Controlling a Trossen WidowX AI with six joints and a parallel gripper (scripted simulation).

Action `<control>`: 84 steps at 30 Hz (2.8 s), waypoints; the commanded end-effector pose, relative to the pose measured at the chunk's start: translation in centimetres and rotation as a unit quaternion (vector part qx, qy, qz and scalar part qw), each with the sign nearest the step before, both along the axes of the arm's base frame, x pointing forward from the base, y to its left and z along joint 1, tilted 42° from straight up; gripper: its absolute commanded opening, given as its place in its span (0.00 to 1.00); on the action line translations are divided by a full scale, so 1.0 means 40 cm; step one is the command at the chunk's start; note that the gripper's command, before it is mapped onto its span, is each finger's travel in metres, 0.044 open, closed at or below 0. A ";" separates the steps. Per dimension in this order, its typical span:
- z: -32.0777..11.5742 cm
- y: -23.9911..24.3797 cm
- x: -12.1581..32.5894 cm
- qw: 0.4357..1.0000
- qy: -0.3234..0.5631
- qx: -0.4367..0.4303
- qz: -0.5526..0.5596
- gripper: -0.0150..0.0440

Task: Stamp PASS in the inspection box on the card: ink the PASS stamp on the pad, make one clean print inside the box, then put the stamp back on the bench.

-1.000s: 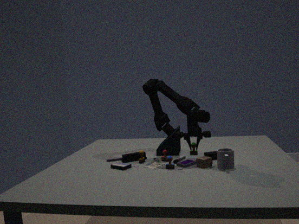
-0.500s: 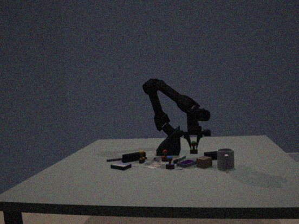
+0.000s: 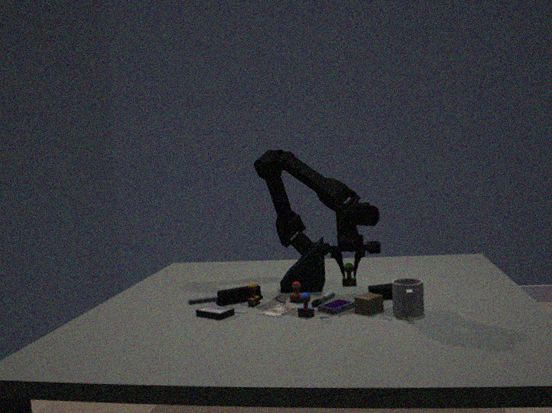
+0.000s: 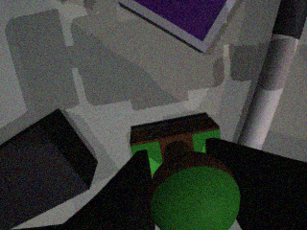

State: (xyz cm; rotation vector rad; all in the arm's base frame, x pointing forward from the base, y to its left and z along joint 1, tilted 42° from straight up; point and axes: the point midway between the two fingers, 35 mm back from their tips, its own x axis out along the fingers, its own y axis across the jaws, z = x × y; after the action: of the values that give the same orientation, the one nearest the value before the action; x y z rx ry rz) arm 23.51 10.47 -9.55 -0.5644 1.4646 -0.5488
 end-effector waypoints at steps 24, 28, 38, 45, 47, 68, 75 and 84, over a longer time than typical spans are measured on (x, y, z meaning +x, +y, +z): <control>0.027 0.023 -0.003 1.000 -0.001 0.003 -0.002 0.25; 0.030 0.026 -0.003 1.000 -0.001 0.003 -0.002 0.25; 0.040 0.034 -0.005 1.000 -0.001 0.003 -0.002 0.25; 0.049 0.036 0.015 1.000 -0.001 0.004 -0.002 0.25; 0.055 0.033 0.043 1.000 -0.001 0.004 -0.002 0.25; 0.109 -0.024 0.230 1.000 -0.003 0.002 -0.002 0.25; 0.100 -0.031 0.231 1.000 -0.004 0.002 -0.003 0.25; 0.089 -0.041 0.232 1.000 -0.004 0.002 -0.003 0.25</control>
State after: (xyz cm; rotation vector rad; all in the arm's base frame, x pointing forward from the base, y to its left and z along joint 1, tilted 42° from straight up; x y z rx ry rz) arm 32.90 9.19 -5.64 -0.5466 1.4535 -0.5488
